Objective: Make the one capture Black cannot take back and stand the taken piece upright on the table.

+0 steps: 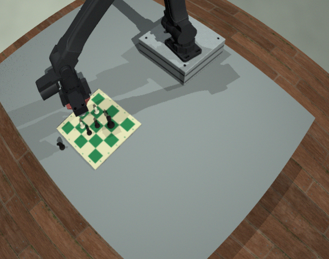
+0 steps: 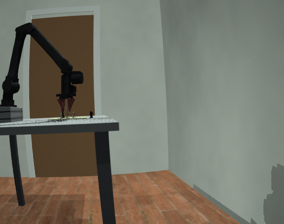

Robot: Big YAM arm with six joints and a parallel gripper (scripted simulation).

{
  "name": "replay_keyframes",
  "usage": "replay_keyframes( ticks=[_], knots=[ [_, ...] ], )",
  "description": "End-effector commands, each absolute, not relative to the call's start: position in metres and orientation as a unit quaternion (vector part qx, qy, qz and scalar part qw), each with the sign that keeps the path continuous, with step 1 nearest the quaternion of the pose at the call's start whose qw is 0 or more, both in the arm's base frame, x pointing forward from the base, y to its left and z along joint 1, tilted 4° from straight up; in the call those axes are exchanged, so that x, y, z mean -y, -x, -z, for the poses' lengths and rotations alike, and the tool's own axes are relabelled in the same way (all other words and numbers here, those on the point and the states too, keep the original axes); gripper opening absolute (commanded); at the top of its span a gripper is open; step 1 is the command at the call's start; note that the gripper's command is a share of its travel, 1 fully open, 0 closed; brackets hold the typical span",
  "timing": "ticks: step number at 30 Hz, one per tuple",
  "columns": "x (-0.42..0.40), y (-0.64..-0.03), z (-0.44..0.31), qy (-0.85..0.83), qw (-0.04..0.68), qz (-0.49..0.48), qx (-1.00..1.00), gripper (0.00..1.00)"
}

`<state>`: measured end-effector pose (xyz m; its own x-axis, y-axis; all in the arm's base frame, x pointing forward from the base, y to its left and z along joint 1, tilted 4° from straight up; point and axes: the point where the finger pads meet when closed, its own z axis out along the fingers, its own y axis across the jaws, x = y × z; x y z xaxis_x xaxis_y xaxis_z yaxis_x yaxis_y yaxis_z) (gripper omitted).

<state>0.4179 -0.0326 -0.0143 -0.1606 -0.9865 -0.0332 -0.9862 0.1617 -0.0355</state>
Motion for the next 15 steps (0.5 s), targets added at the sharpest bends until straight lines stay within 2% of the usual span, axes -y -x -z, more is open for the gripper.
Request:
replay_keyframes(
  ticks=[1,15],
  knots=[
    [0.028,-0.432,0.008,0.652,0.043,0.018,-0.757,0.40],
    [0.029,-0.442,0.006,0.650,0.054,0.028,-0.757,0.40]
  ],
)
